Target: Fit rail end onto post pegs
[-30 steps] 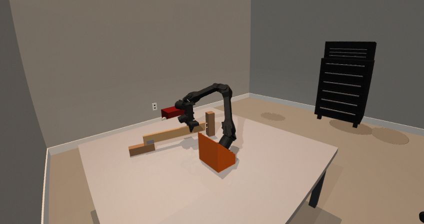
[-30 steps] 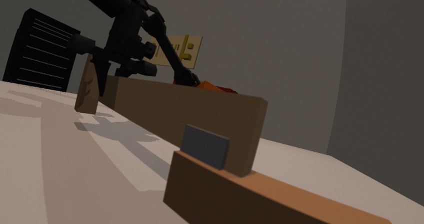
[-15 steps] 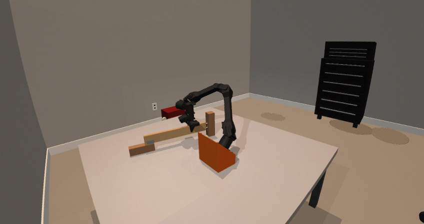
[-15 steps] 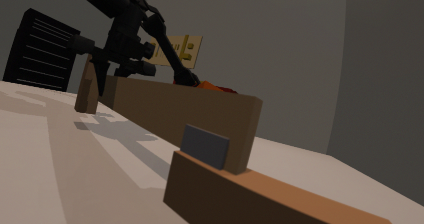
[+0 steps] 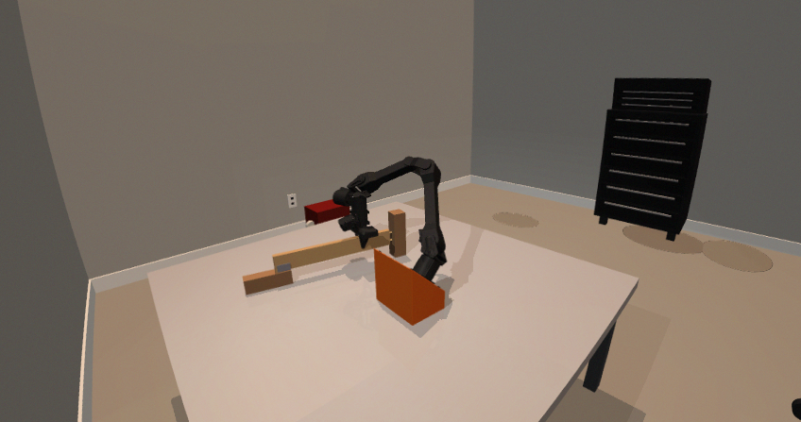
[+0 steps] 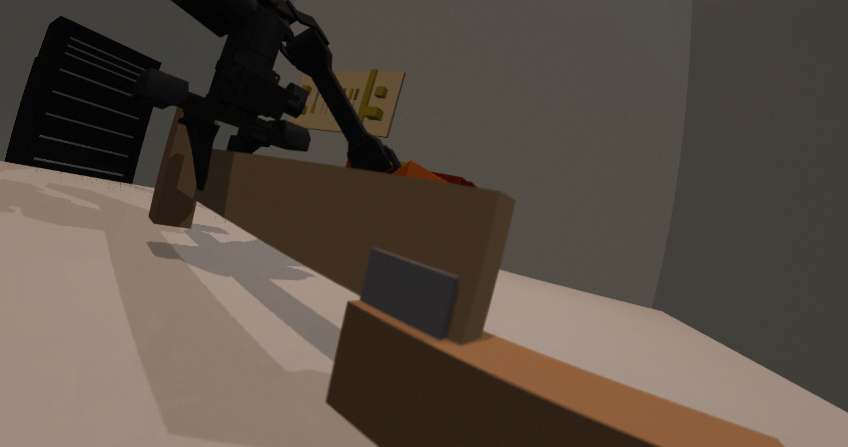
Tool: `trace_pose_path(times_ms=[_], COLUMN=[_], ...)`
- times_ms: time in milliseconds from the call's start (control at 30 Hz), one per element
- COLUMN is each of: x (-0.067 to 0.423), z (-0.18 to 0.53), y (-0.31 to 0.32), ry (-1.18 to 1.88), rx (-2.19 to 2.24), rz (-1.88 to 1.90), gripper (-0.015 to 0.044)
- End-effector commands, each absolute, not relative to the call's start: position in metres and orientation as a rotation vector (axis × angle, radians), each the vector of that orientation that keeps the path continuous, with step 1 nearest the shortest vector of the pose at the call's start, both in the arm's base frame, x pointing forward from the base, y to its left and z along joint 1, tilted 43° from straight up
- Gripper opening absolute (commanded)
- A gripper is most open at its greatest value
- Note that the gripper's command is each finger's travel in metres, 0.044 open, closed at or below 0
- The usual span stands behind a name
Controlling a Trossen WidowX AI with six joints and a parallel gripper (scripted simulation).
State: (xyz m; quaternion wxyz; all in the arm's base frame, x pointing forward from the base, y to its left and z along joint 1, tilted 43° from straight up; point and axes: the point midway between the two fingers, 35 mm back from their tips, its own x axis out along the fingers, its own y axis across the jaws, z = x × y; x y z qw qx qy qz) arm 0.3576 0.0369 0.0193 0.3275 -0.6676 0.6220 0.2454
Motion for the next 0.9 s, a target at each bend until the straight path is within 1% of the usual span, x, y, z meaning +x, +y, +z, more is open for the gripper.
trace_pose_path(times_ms=[0,867], x=[0.3578,0.3573], z=[0.0245,0.0289], y=[0.0373,0.0305], ry=[1.617,1.618], rx=[-1.752,-1.752], rz=[0.641,0.641], gripper=[0.0,0.0])
